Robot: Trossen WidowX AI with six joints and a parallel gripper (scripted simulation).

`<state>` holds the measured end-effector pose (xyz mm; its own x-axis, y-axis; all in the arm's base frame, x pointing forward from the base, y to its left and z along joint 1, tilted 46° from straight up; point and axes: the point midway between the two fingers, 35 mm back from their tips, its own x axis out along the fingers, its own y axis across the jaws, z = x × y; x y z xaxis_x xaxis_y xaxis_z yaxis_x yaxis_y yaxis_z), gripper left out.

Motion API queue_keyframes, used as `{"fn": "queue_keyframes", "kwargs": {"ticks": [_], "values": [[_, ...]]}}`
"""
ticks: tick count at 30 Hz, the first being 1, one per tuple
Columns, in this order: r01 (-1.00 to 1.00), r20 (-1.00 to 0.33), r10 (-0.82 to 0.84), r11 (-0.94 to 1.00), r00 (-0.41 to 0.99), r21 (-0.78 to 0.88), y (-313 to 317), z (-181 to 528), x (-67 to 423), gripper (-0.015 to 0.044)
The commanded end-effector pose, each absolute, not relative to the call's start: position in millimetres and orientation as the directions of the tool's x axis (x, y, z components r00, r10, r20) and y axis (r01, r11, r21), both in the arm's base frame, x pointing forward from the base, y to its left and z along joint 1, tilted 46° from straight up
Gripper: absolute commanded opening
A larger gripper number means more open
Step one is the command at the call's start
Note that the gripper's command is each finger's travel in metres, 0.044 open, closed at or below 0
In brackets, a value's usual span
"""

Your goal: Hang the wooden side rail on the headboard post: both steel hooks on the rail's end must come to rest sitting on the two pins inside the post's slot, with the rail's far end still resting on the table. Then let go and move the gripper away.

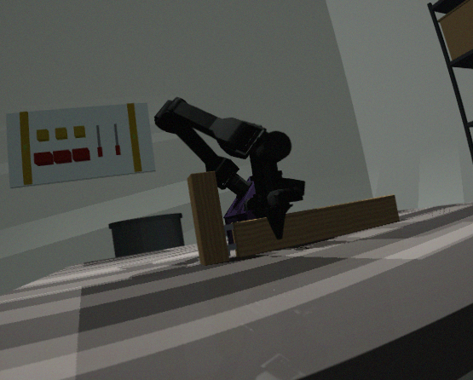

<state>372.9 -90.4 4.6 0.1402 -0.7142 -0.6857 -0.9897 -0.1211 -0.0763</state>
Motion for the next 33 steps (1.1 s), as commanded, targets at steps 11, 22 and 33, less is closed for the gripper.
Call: {"fn": "queue_keyframes", "kwargs": {"ticks": [11, 22, 33], "values": [[-0.989, -0.687, -0.711, -0.118, 0.151, -0.095, -89.7, 6.3, 382.9, 0.0], [-0.99, -0.686, -0.714, -0.123, 0.14, -0.074, -89.3, 5.1, 379.6, 0.0], [-0.989, -0.687, -0.711, -0.118, 0.15, -0.095, -88.6, 5.7, 379.5, 0.0]]}}
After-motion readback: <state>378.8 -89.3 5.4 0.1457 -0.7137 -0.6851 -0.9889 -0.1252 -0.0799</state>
